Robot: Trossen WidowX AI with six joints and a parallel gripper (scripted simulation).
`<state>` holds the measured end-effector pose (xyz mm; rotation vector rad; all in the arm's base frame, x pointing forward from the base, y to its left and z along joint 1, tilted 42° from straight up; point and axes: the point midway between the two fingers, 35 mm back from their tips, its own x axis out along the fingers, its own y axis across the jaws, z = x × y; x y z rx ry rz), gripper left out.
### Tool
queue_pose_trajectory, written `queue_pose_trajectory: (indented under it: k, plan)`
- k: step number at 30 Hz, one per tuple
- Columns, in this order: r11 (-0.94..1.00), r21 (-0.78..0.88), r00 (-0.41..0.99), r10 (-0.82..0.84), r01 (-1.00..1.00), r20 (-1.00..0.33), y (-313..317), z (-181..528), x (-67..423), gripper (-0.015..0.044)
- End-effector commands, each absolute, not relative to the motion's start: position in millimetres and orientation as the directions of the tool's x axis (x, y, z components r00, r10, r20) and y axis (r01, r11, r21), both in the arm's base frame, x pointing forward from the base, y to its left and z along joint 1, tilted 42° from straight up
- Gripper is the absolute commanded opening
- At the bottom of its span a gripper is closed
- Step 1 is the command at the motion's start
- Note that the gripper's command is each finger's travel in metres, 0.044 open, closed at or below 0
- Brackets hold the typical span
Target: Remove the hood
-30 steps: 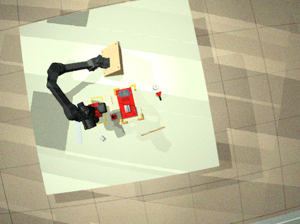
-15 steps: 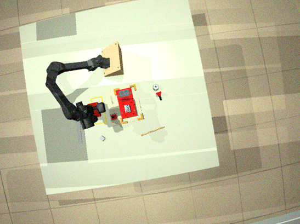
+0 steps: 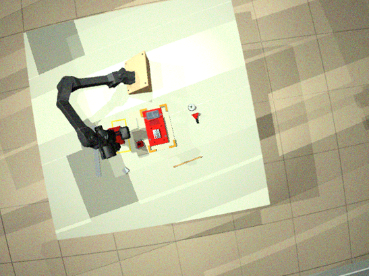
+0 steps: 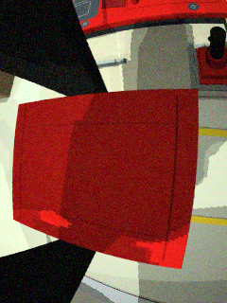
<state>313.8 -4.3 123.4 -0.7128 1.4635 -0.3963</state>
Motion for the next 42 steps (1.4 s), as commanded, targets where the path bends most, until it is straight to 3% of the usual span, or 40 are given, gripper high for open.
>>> queue_pose_trajectory:
  k: [1, 42]
  plan:
    - [0.735, -0.655, 0.101, -0.649, -0.175, -0.754, -7, 123, 314, 0.0]
    - [0.735, -0.655, 0.101, -0.649, -0.175, -0.754, -24, 103, 318, 0.0]
